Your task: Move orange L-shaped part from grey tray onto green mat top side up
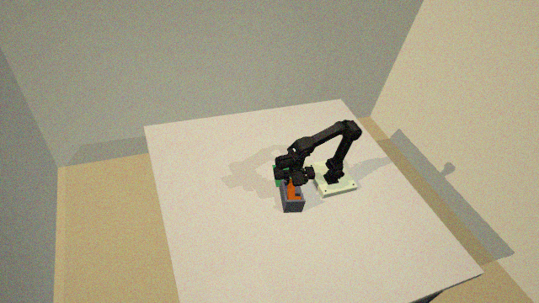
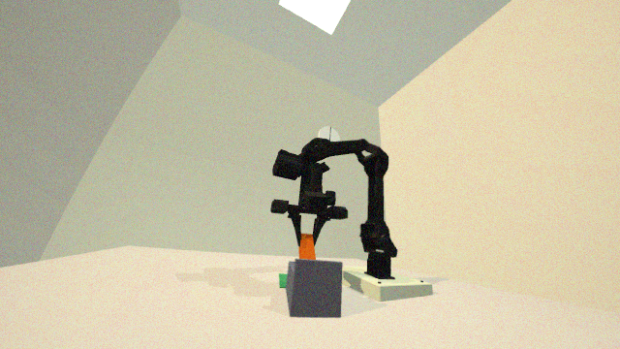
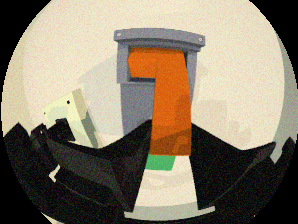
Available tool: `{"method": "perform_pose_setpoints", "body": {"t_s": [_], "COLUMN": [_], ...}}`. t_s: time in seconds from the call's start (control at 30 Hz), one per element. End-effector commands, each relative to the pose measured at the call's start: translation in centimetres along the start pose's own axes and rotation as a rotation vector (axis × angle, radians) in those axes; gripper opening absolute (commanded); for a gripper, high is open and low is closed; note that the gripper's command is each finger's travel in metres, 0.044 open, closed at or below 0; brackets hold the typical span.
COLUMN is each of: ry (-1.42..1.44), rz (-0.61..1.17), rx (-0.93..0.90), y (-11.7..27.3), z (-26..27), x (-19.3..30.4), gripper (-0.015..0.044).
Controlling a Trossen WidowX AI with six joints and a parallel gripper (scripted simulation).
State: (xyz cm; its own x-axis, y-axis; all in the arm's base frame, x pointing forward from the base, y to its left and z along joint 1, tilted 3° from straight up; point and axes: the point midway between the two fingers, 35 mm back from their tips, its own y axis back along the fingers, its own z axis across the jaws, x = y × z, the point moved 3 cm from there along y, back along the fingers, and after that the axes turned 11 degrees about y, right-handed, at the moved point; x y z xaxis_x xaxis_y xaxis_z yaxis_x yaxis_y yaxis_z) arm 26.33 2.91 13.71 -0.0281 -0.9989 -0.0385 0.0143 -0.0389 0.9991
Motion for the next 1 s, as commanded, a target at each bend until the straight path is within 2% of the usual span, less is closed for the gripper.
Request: {"method": "perform_pose_setpoints", "body": {"t_s": [0.0,0.97], "ry": [0.003,0.003], "rz": [-0.007,-0.006], "rx": [0.012,0.011], "y": [0.9,4.7], "z": [-0.2,-0.1], "x": [-0.1,-0.1], "gripper": [0.0,0.0]}}
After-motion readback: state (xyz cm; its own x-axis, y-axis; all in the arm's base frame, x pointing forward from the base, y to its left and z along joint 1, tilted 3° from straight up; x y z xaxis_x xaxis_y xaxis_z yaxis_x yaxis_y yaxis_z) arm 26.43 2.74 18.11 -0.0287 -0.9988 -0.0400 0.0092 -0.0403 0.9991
